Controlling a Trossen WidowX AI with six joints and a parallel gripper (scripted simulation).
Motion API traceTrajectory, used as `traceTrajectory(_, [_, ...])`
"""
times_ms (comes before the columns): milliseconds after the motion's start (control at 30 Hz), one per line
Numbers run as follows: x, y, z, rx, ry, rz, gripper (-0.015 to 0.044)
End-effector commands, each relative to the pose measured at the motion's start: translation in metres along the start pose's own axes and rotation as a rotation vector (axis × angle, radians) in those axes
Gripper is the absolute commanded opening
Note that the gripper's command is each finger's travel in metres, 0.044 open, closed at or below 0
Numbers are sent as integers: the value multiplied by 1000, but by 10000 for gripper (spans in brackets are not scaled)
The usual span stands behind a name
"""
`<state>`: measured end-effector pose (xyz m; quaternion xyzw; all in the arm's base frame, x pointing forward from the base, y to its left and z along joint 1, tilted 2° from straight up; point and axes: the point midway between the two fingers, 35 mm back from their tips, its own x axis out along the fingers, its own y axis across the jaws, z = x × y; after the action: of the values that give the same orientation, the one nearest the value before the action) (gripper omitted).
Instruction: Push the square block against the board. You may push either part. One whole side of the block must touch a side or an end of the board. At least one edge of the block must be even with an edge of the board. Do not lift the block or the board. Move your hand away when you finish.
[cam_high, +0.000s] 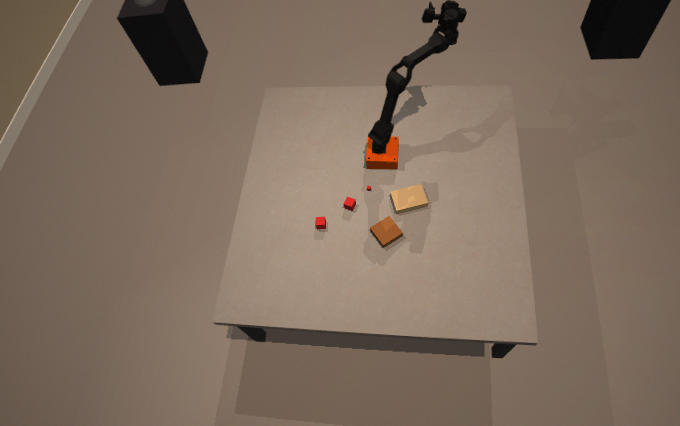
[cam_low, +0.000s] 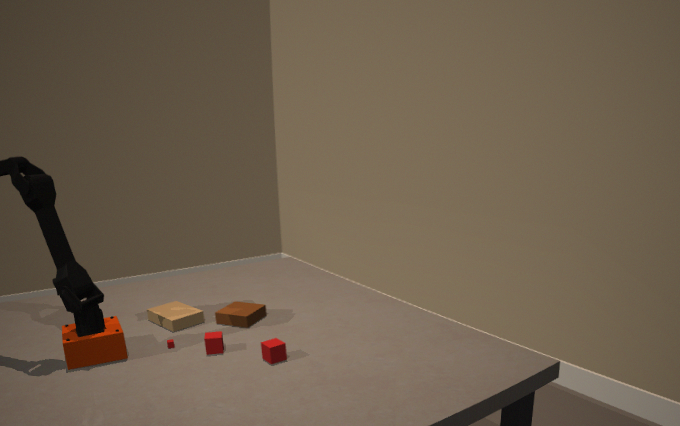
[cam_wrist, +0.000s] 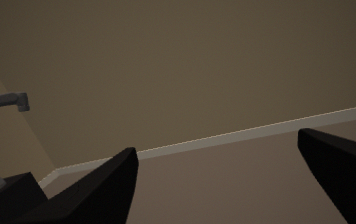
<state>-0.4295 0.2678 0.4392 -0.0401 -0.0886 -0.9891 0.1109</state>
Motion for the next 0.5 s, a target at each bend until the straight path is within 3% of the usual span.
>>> traceTrajectory(0, [0,0,0,0,0,0,374])
traceTrajectory(133, [-12,-13,-2,15,3,-50,269])
traceTrajectory(467, [-103,-87,-19,111,18,-374,6])
